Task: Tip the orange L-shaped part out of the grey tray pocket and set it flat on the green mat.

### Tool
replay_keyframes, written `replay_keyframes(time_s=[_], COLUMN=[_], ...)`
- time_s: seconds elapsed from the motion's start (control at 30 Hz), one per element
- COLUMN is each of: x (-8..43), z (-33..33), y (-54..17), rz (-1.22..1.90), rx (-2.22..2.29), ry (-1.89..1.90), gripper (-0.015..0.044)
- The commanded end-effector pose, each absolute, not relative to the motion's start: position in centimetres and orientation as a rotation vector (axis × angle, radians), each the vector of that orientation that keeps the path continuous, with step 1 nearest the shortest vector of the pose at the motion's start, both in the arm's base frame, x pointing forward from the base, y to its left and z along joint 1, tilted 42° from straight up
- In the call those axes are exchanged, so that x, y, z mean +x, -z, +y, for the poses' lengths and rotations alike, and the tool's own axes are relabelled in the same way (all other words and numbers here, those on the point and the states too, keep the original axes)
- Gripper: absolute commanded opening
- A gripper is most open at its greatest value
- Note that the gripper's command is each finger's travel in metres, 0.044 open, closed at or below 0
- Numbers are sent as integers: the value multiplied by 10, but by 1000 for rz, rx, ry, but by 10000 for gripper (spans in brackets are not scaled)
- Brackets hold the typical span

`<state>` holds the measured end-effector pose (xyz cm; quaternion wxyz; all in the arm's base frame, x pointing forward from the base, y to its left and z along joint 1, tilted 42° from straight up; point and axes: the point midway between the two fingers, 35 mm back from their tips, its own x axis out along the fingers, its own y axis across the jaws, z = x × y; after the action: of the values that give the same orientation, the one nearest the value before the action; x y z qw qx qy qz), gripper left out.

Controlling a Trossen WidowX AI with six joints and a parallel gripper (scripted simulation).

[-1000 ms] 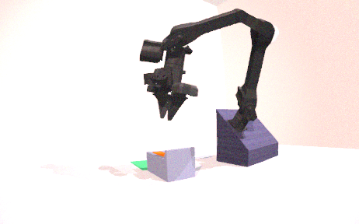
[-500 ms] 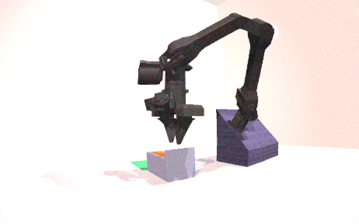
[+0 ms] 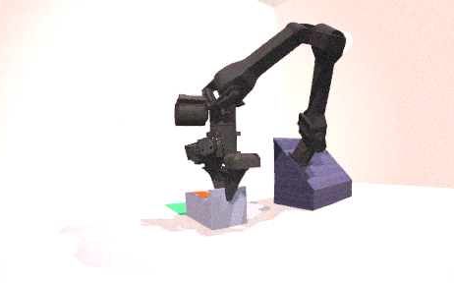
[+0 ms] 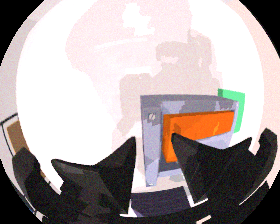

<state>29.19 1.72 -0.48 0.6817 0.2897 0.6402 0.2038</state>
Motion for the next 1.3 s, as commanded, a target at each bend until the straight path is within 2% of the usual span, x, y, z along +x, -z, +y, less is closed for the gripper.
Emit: replay_keyframes(time_s=[0.0,1.27], x=[290,293], z=[23,37], y=[11,20], rz=[1443,1436], rx=[660,657], ry=[-461,-465], gripper=[180,180])
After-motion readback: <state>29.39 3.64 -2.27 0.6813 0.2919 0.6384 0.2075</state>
